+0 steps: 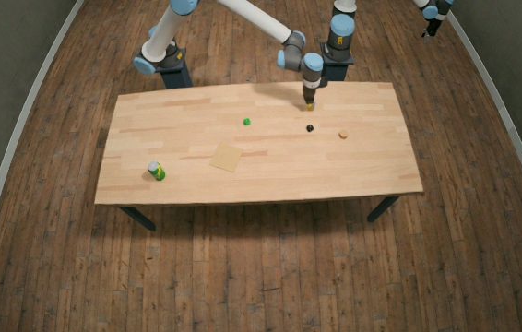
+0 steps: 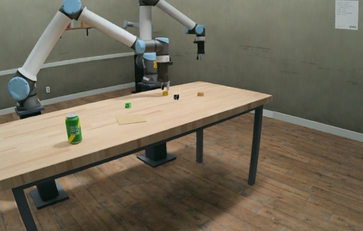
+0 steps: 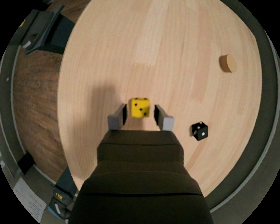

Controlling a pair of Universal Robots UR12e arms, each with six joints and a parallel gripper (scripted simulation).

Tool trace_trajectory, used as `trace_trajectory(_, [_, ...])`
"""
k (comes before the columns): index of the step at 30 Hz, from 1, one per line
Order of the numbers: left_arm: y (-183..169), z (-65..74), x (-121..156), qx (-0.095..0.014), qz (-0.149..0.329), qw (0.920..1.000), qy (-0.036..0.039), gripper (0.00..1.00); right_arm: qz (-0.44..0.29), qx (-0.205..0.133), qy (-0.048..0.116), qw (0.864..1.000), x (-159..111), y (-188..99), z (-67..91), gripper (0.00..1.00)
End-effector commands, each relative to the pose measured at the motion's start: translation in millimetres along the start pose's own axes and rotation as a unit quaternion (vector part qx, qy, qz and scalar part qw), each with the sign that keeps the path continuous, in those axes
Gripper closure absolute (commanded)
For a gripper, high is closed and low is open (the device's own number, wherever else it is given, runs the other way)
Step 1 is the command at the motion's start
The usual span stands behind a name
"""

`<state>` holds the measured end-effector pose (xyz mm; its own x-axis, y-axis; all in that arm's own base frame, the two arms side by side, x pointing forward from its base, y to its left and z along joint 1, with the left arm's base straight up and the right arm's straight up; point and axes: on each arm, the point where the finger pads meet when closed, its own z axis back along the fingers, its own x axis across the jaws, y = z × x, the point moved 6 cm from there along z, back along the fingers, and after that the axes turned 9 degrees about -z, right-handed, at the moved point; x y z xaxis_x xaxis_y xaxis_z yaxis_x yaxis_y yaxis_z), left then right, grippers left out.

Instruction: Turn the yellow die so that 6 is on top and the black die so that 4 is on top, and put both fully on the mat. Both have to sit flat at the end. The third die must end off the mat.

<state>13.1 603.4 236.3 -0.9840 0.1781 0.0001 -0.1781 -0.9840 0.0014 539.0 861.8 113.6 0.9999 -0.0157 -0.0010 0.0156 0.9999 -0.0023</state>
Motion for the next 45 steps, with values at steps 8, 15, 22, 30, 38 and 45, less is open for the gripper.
trace_trajectory(8, [-1, 0.8, 0, -0.001, 0.000, 1.0000, 0.0000, 0.00, 0.000, 0.001, -0.001, 1.000, 0, 1, -7.6, 0.13])
trace_trajectory(15, [-1, 0.8, 0, -0.001, 0.000, 1.0000, 0.0000, 0.00, 0.000, 0.001, -0.001, 1.000, 0, 1, -20.8, 0.13])
trace_trajectory(22, [-1, 0.8, 0, -0.001, 0.000, 1.0000, 0.0000, 0.00, 0.000, 0.001, -0.001, 1.000, 0, 1, -31.1, 0.13])
trace_trajectory(30, [-1, 0.8, 0, -0.001, 0.000, 1.0000, 0.0000, 0.00, 0.000, 0.001, -0.001, 1.000, 0, 1, -34.1, 0.13])
trace_trajectory(38, [-1, 0.8, 0, -0.001, 0.000, 1.0000, 0.0000, 0.00, 0.000, 0.001, -0.001, 1.000, 0, 1, -34.1, 0.13])
trace_trajectory(45, [-1, 0.8, 0, -0.001, 0.000, 1.0000, 0.0000, 0.00, 0.000, 0.001, -0.001, 1.000, 0, 1, -34.1, 0.13])
